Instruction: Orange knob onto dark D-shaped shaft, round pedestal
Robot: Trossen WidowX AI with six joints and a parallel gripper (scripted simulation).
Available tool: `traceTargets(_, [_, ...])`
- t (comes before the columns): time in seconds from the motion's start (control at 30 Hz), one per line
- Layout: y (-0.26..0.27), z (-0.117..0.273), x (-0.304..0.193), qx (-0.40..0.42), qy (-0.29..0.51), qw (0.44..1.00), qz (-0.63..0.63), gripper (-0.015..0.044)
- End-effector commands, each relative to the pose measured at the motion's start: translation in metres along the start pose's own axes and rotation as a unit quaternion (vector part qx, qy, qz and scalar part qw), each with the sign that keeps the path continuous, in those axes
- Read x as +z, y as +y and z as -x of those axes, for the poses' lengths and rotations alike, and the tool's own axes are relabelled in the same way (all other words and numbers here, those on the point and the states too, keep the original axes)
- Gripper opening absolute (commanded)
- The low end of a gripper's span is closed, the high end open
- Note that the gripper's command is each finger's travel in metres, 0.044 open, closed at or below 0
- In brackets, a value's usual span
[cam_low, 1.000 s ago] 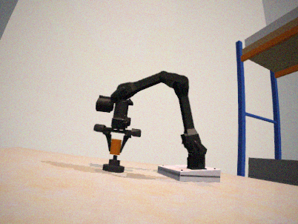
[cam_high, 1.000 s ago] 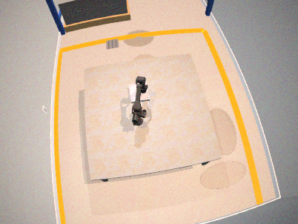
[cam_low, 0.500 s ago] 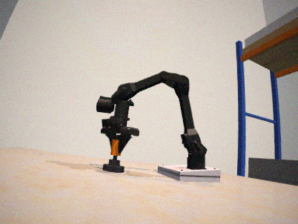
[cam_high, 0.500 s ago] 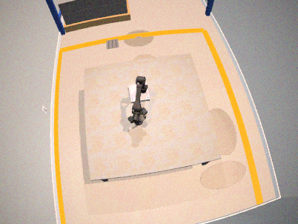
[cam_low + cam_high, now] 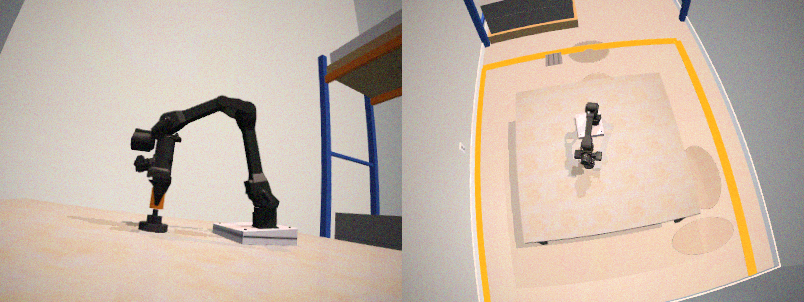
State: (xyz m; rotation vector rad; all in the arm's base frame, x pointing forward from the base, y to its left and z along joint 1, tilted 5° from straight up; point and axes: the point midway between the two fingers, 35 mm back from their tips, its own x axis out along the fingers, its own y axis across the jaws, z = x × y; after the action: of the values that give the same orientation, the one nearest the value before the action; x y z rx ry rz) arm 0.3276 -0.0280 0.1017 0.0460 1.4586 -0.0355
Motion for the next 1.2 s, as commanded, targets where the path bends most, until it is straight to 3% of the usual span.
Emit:
traceTargets(0.0, [0.0002,0.0024,0.0017,0.001,-0.004,1.000,-0.030,0.0000])
traceTargets(1.17, [-0.0007,0.0019,0.0005,0.001,-0.004,0.999,-0.035,0.0000])
